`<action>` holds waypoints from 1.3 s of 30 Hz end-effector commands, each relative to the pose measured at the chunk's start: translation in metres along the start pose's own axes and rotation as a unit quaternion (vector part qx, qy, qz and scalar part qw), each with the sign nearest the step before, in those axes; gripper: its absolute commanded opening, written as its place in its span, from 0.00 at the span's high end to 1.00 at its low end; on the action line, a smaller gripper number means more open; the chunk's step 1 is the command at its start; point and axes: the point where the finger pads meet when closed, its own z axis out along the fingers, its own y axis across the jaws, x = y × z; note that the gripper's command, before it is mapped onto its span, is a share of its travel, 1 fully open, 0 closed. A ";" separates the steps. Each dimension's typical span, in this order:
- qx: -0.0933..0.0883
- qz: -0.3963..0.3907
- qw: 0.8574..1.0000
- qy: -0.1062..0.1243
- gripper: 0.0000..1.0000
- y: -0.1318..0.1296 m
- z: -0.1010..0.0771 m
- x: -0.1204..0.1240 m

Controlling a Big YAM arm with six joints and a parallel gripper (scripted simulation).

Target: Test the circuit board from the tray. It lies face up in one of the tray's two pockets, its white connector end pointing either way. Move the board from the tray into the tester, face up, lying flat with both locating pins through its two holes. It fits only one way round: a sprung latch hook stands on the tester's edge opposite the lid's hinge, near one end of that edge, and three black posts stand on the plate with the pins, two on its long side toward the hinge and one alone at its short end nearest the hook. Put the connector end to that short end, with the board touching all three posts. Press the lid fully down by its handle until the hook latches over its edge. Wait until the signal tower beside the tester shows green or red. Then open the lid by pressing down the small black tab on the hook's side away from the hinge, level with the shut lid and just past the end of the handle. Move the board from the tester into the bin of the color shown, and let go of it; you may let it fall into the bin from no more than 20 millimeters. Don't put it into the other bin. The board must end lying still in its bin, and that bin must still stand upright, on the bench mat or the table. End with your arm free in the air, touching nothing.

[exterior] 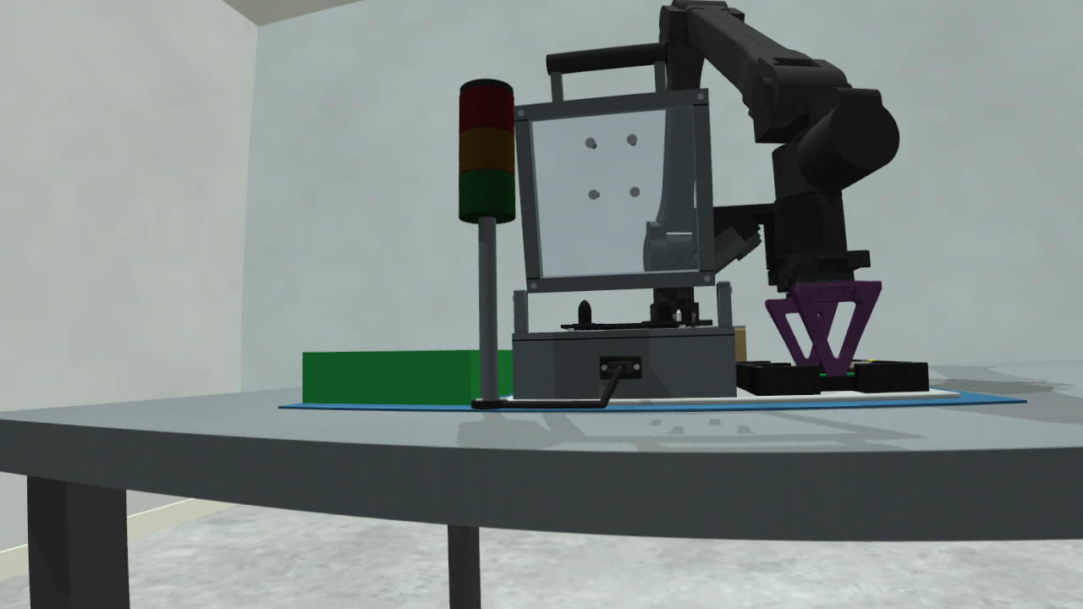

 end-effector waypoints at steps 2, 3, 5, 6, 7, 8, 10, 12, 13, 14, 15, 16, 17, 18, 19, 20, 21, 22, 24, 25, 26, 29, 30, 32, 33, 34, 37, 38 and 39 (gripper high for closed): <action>0.001 -0.002 1.000 -0.002 0.08 0.003 0.009 0.009; 0.001 -0.002 1.000 -0.002 0.08 0.003 0.009 0.009; 0.001 -0.002 1.000 -0.002 0.08 0.003 0.009 0.009; 0.001 -0.002 1.000 -0.002 0.08 0.003 0.009 0.009; 0.001 -0.002 1.000 -0.002 0.08 0.003 0.009 0.009; 0.001 -0.002 1.000 -0.002 0.08 0.003 0.009 0.009; 0.001 -0.002 1.000 -0.002 0.08 0.003 0.009 0.009; 0.001 -0.002 1.000 -0.002 0.08 0.003 0.009 0.009; 0.001 -0.002 1.000 -0.002 0.08 0.003 0.009 0.009; 0.001 -0.002 1.000 -0.002 0.08 0.003 0.009 0.009; 0.001 -0.002 1.000 -0.002 0.08 0.003 0.009 0.009; 0.001 -0.002 1.000 -0.002 0.08 0.003 0.009 0.009; 0.001 -0.002 1.000 -0.002 0.08 0.003 0.009 0.009; 0.001 -0.002 1.000 -0.002 0.08 0.003 0.009 0.009; 0.001 -0.002 1.000 -0.002 0.08 0.003 0.009 0.009; 0.001 -0.002 1.000 -0.002 0.08 0.003 0.009 0.009; 0.001 -0.002 1.000 -0.002 0.15 0.003 0.009 0.009; 0.001 -0.003 1.000 -0.002 0.15 0.003 0.009 0.009; 0.001 -0.003 1.000 -0.002 0.15 0.003 0.009 0.009; 0.001 -0.003 1.000 -0.002 0.15 0.003 0.009 0.009; 0.001 -0.003 1.000 -0.002 0.15 0.003 0.009 0.009; 0.001 -0.003 1.000 -0.002 0.15 0.003 0.009 0.009; 0.001 -0.003 1.000 -0.002 0.15 0.003 0.009 0.009; 0.001 -0.003 1.000 -0.002 0.15 0.003 0.009 0.009; 0.001 -0.003 1.000 -0.002 0.15 0.003 0.009 0.009; 0.001 -0.003 1.000 -0.002 0.15 0.003 0.009 0.009; 0.001 -0.003 1.000 -0.002 0.19 0.003 0.009 0.009; 0.001 -0.003 1.000 -0.002 0.19 0.003 0.009 0.009; 0.001 -0.003 1.000 -0.002 0.19 0.003 0.009 0.009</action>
